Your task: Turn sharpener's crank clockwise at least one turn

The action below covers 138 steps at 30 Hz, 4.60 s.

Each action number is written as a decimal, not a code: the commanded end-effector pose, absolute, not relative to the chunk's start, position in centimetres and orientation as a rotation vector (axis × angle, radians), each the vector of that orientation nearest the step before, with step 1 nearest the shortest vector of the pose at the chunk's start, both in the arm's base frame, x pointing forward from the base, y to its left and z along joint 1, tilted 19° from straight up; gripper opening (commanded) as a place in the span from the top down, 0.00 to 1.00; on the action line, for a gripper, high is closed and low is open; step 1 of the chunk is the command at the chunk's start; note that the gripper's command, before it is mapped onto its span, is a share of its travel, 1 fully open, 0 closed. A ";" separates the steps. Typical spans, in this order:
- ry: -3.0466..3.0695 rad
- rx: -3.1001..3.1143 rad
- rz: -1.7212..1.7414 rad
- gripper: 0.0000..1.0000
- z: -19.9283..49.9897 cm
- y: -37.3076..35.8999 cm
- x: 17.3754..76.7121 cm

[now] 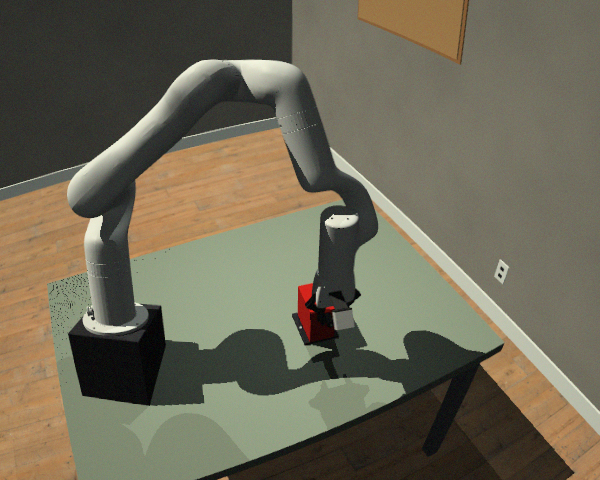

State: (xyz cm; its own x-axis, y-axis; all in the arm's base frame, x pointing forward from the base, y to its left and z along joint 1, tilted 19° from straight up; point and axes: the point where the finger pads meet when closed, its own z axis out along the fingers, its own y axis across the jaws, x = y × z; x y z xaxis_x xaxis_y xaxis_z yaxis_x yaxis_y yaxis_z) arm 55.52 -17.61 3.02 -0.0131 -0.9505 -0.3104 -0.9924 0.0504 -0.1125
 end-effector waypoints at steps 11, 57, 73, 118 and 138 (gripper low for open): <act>2.032 -1.966 0.194 0.46 2.9 -17.6 55.6; 2.032 -1.966 0.194 0.46 -0.6 -16.5 56.1; 2.032 -1.966 0.194 0.46 -0.7 -16.5 56.1; 2.032 -1.966 0.194 1.00 -0.7 -16.5 56.1; 2.032 -1.966 0.194 1.00 -0.6 -16.5 57.1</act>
State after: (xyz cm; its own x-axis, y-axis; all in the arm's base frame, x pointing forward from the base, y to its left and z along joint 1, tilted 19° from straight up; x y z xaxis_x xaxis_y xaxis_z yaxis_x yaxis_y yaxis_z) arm 56.71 -16.42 -0.71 -0.0131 -0.9505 -0.3104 -0.9924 0.0505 -0.1127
